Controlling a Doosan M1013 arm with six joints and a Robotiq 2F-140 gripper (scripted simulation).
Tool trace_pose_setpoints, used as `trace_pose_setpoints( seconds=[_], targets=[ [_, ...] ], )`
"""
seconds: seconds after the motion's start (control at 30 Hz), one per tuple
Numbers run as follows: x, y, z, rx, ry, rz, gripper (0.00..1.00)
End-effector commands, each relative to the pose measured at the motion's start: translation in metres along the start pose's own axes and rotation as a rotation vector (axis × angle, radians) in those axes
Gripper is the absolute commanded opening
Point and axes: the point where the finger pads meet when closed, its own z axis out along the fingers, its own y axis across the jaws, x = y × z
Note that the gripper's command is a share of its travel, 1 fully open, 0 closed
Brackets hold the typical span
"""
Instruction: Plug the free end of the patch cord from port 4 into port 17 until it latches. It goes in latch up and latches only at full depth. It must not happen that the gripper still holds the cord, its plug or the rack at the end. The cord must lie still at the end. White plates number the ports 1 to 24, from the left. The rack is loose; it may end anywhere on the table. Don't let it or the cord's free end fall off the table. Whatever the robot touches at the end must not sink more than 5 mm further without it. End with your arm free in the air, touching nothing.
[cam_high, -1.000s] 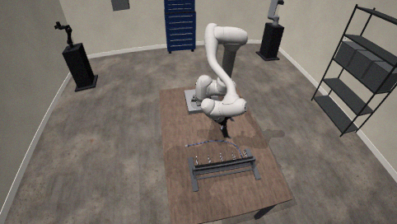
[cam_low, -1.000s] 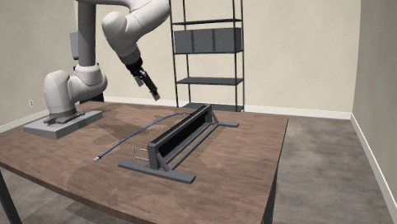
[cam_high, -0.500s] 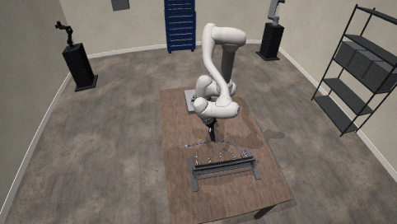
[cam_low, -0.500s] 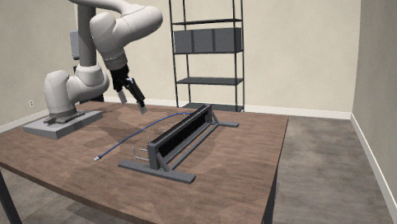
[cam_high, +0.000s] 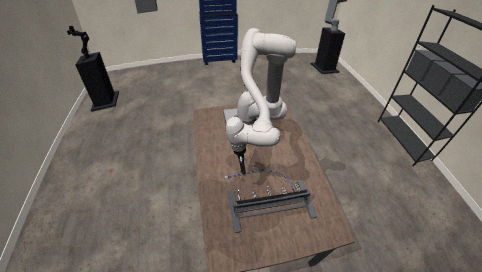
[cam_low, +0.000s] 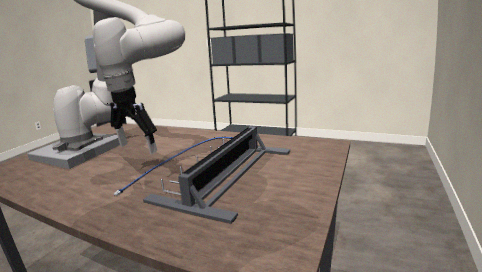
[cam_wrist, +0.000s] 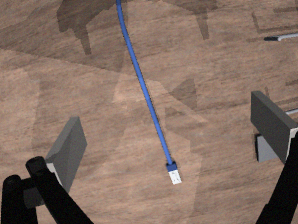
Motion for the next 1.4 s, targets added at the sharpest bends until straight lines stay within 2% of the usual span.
trace_pose_setpoints(
  seconds=[0.0,0.13,0.2,0.27,0.43,0.47,1.37],
  targets=[
    [-0.043,-0.002,0.002,-0.012,-0.066,-0.073,1.00],
    [-0.079,-0.004,0.000,-0.016,-0.129,-0.143,1.00],
    [-0.079,-0.004,0.000,-0.016,-0.129,-0.143,1.00],
    [-0.096,-0.006,-0.002,-0.017,-0.158,-0.177,1.00],
    [-0.097,-0.006,-0.002,-0.017,-0.160,-0.180,1.00],
    [-0.097,-0.006,-0.002,-0.017,-0.160,-0.180,0.00],
    [-0.097,-0.006,-0.002,-0.017,-0.160,-0.180,0.00]
  ],
)
